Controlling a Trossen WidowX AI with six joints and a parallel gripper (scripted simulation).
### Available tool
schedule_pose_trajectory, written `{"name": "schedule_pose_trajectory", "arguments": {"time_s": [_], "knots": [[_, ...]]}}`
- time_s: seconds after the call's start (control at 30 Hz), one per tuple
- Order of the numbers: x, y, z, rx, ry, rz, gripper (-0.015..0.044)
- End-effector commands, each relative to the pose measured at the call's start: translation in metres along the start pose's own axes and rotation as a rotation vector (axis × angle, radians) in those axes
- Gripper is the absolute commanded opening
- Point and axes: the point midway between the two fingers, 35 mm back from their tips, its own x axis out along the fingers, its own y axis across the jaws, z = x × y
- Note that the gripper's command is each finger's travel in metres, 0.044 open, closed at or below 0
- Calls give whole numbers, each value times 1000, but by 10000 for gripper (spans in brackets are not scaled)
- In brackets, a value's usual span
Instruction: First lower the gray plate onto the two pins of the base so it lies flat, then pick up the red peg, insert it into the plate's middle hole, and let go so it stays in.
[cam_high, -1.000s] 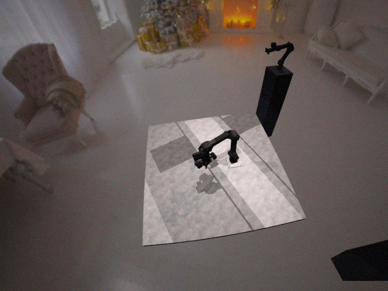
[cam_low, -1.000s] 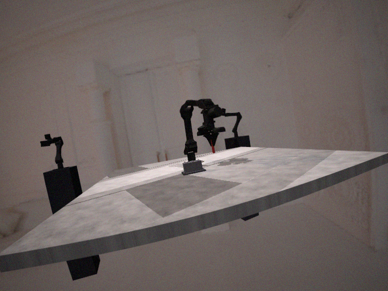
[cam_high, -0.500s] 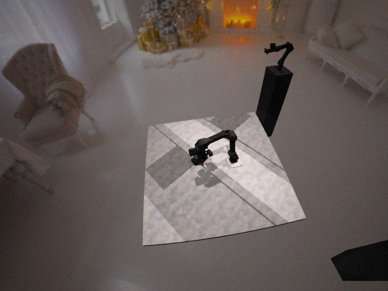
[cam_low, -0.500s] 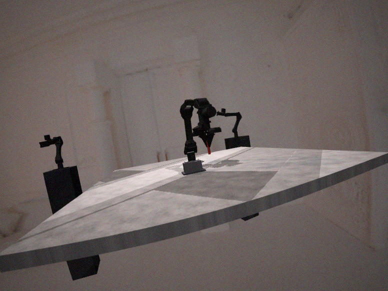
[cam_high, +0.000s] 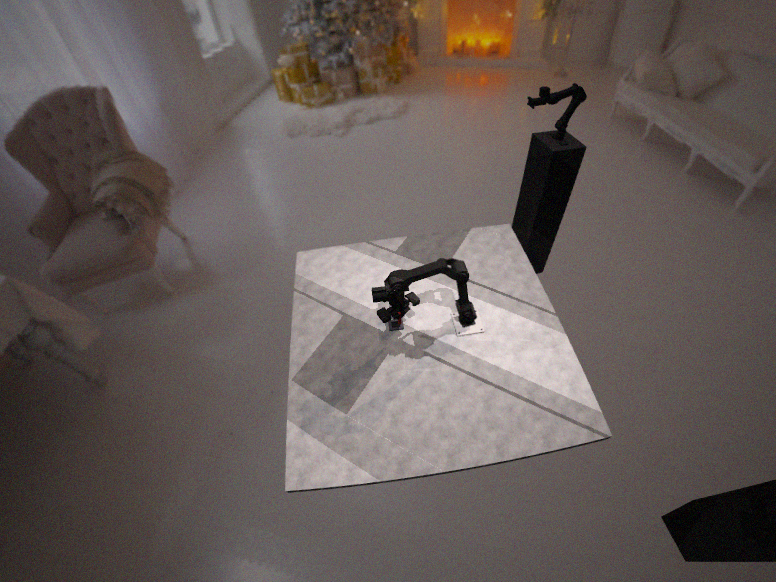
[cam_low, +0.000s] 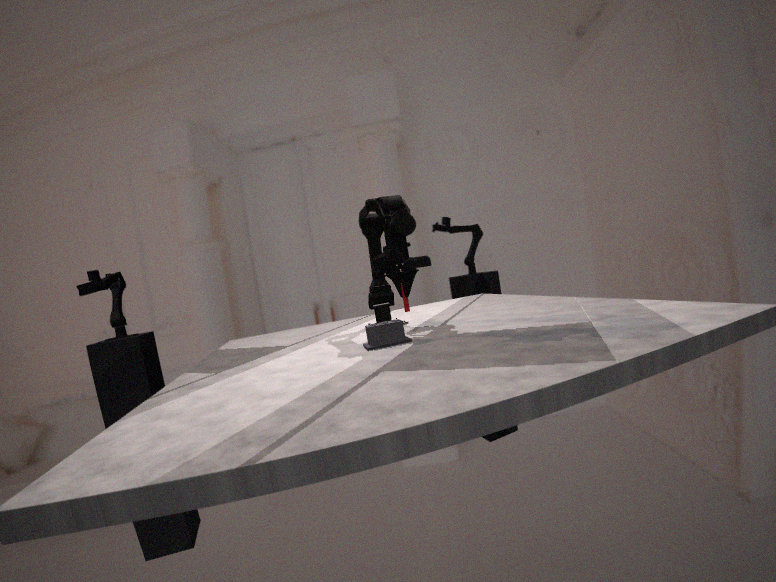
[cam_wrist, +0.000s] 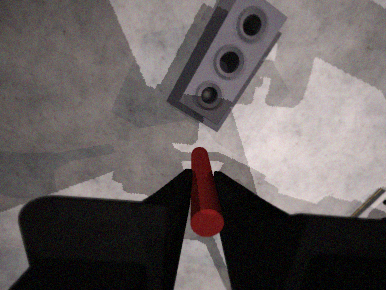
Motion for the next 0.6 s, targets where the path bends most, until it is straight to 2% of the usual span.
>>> {"name": "schedule_pose_trajectory", "arguments": {"time_s": [0.0, 0.57], "knots": [[0, -2, 13, -4, 2, -2, 0], [1, -15, 65, -5, -1, -5, 0]]}}
